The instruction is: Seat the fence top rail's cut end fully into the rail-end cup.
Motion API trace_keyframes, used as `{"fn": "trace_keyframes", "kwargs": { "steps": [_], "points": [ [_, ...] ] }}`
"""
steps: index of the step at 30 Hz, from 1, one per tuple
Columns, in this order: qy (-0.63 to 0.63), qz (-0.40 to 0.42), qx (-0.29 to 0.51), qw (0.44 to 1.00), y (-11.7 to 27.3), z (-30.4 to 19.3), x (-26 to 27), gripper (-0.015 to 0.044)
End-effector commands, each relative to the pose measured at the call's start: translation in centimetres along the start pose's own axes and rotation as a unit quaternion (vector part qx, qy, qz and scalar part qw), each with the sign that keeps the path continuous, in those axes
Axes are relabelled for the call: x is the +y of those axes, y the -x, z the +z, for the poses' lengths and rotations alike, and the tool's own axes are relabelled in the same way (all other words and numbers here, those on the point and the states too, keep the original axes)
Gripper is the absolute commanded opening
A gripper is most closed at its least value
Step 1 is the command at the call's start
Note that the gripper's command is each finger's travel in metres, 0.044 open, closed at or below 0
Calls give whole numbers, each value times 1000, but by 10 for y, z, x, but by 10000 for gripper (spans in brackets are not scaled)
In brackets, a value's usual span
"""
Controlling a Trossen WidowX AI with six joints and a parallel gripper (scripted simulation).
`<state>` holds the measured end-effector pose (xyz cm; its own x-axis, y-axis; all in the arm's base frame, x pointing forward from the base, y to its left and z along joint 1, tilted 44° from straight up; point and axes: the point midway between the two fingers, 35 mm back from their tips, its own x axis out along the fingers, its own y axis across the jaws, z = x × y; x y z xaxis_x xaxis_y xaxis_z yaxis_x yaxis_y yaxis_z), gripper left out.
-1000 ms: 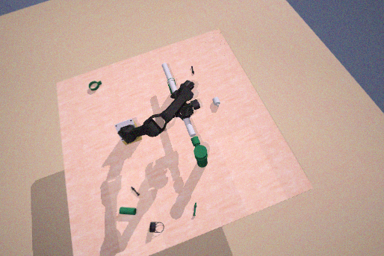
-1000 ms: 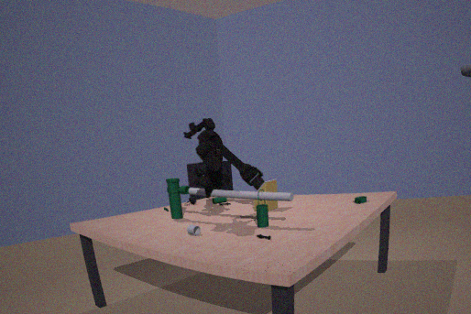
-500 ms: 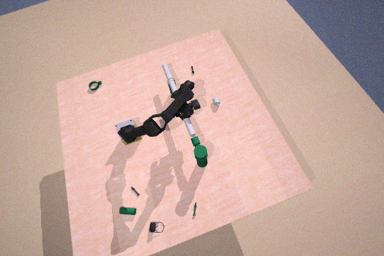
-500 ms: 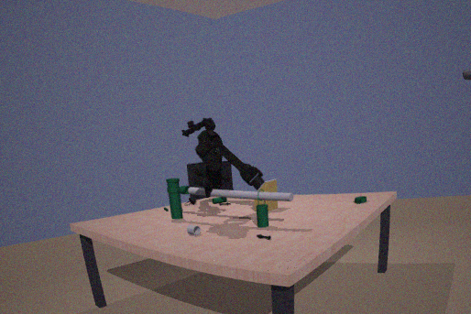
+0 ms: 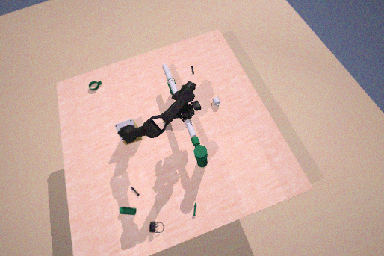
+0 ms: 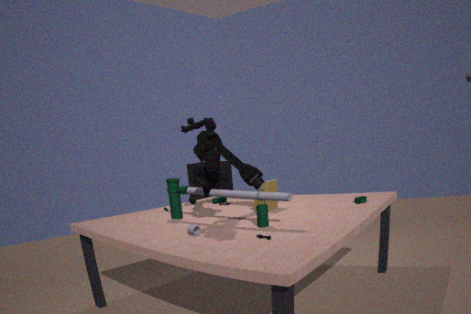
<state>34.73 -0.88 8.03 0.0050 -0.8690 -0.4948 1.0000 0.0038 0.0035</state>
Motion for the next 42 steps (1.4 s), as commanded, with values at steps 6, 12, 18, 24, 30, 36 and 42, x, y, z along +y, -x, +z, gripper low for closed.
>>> {"fn": "trace_keyframes", "kwargs": {
  "steps": [6, 12, 18, 24, 30, 36, 42],
  "points": [
    [-1, 5, -3, 1000, -3, 16, 0, 0],
    [-1, 5, -3, 1000, -3, 16, 0, 0],
    [-1, 5, -3, 1000, -3, 16, 0, 0],
    [-1, 5, -3, 1000, -3, 16, 0, 0],
    [-1, 5, -3, 1000, -3, 16, 0, 0],
    [-1, 5, -3, 1000, -3, 16, 0, 0],
    [-1, 5, -3, 1000, -3, 16, 0, 0]
  ]
}}
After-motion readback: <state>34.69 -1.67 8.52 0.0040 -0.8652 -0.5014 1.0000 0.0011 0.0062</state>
